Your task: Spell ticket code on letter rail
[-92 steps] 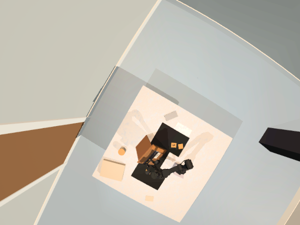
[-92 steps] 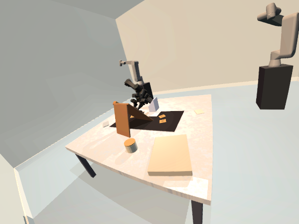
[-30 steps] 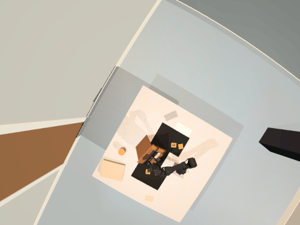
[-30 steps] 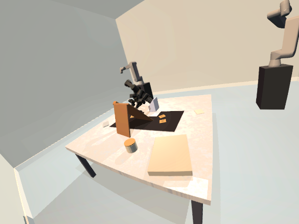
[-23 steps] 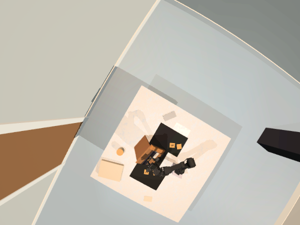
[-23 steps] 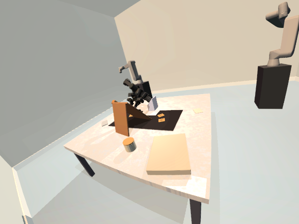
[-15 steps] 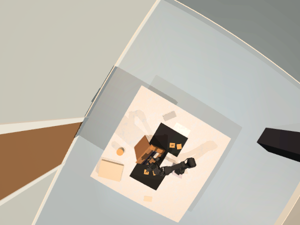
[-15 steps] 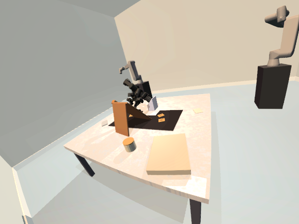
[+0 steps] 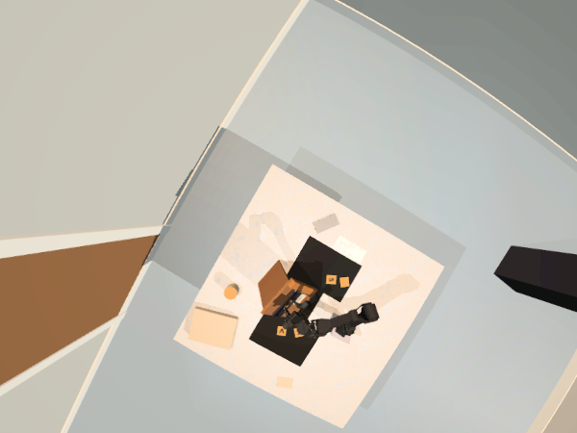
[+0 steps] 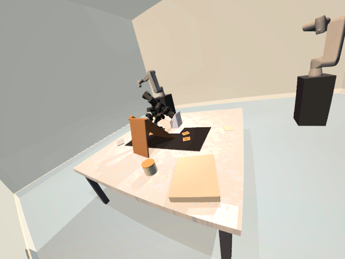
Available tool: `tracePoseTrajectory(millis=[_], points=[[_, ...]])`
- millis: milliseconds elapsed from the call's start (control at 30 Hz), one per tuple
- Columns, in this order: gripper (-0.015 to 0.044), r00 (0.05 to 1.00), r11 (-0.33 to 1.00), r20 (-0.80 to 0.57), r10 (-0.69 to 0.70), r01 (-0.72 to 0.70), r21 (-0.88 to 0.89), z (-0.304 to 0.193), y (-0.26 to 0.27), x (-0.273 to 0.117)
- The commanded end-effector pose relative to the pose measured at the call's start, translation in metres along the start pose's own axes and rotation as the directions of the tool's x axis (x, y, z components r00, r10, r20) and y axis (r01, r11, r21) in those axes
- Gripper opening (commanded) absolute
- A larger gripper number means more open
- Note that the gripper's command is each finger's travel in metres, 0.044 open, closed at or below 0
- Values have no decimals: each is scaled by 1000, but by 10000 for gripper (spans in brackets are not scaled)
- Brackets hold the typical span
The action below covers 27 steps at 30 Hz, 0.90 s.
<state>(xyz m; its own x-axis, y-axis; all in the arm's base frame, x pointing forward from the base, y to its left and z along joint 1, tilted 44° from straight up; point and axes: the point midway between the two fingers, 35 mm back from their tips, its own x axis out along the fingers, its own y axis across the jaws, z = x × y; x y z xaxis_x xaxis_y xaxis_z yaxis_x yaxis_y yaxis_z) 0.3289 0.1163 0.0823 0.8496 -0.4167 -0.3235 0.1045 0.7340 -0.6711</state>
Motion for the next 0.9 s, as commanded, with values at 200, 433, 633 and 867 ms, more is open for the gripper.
tracePoseTrajectory(millis=[200, 433, 633, 867], points=[[0, 1000, 1000, 5, 5, -5, 4, 1, -6, -1], [0, 1000, 1000, 5, 5, -5, 4, 1, -10, -1], [0, 1000, 1000, 4, 5, -5, 4, 1, -13, -1], [0, 1000, 1000, 4, 5, -5, 3, 1, -17, -1]])
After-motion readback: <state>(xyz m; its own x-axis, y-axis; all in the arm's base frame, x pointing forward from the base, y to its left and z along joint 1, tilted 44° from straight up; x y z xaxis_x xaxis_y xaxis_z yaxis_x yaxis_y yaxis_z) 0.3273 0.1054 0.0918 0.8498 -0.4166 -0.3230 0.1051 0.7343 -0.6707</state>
